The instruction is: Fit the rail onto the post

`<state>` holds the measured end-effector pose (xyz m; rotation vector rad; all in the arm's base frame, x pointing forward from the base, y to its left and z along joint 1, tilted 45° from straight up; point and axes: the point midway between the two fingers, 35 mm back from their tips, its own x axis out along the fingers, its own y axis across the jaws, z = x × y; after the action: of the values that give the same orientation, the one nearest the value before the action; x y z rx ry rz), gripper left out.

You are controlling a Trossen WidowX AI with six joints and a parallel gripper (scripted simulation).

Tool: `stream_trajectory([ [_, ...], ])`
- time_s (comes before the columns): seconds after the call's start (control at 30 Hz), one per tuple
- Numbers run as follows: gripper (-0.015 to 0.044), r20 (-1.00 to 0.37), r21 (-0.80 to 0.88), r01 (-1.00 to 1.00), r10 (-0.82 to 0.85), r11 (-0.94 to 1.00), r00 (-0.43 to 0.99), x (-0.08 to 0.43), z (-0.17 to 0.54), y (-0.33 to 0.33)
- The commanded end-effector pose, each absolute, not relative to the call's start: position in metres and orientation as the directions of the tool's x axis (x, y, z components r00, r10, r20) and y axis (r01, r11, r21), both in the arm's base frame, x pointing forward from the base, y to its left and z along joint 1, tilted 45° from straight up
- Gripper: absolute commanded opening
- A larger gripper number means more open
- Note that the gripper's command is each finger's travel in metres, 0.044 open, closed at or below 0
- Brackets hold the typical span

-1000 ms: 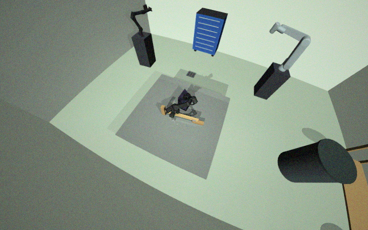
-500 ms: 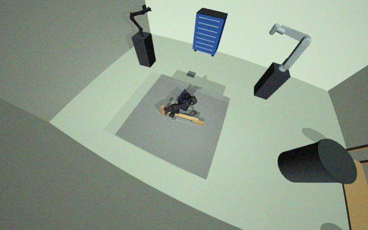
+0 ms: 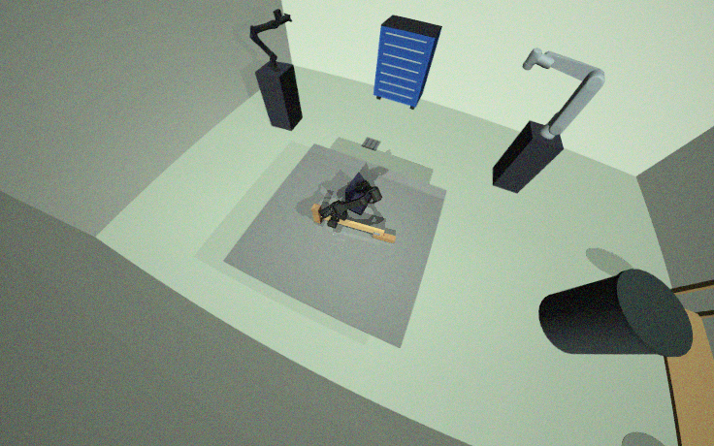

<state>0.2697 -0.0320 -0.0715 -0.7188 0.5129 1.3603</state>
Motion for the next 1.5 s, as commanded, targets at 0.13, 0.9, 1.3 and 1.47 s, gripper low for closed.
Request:
stream_trajectory([
  [0.13,0.0,-0.708,-0.172,-0.983,0.686,0.059,0.165,0.2727,-0.0718,-0.037],
  [0.9,0.0,-0.709,-0.172,-0.983,0.686,0.059,0.165,0.2732,-0.0758,-0.0416],
  [1.3,0.0,-0.709,-0.172,-0.983,0.686,0.059,0.165,0.2735,-0.0779,-0.0438],
  [1.47,0.0,-0.709,-0.173,-0.983,0.686,0.059,0.165,0.2736,-0.0787,-0.0447],
])
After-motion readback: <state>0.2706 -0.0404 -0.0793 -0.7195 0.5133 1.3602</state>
